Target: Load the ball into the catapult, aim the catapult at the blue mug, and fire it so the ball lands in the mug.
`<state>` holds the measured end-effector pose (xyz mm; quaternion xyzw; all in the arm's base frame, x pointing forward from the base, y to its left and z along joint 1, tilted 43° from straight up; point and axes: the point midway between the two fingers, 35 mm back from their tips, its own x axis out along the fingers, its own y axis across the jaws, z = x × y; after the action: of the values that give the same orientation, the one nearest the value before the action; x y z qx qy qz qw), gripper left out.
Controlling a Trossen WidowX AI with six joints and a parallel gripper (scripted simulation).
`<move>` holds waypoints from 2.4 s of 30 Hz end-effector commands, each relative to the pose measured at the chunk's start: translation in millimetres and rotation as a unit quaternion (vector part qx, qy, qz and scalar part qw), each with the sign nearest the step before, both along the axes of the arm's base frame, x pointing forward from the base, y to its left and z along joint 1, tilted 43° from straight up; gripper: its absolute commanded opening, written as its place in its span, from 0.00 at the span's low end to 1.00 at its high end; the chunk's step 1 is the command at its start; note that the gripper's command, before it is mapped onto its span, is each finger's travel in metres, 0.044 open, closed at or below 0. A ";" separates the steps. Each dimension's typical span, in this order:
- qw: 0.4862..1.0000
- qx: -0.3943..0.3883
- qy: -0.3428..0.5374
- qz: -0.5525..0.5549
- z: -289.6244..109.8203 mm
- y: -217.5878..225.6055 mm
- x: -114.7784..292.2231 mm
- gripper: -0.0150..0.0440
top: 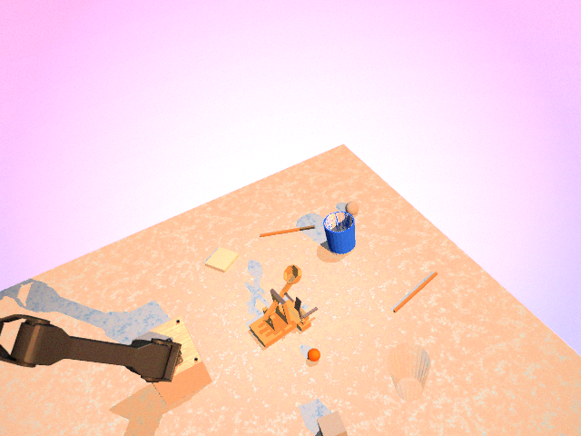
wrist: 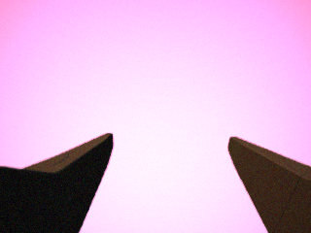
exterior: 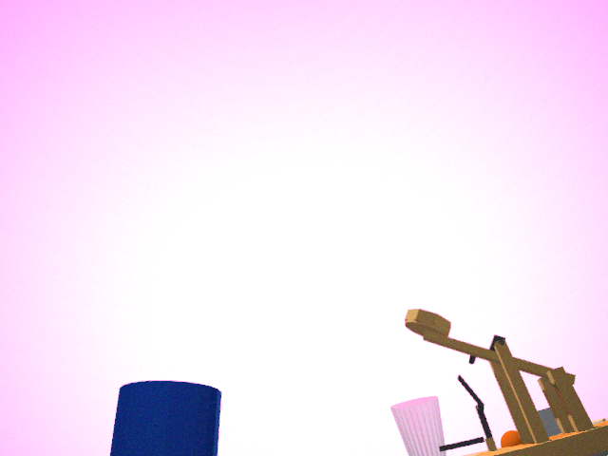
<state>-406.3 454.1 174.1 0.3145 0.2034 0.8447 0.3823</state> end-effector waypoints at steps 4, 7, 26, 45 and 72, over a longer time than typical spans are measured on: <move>1.000 -0.013 -0.008 -0.013 -6.0 12.0 11.3 1.00; 0.998 -0.039 -0.024 -0.040 -18.1 34.6 35.4 1.00; 0.927 -0.231 -0.132 -0.264 -93.8 139.7 254.5 1.00; 0.778 -0.417 -0.161 -0.440 -155.3 112.3 478.7 1.00; 0.441 -0.701 -0.145 -0.541 -206.2 -114.4 719.5 1.00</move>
<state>292.4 380.6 -31.8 -0.1185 0.4336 0.1217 0.8850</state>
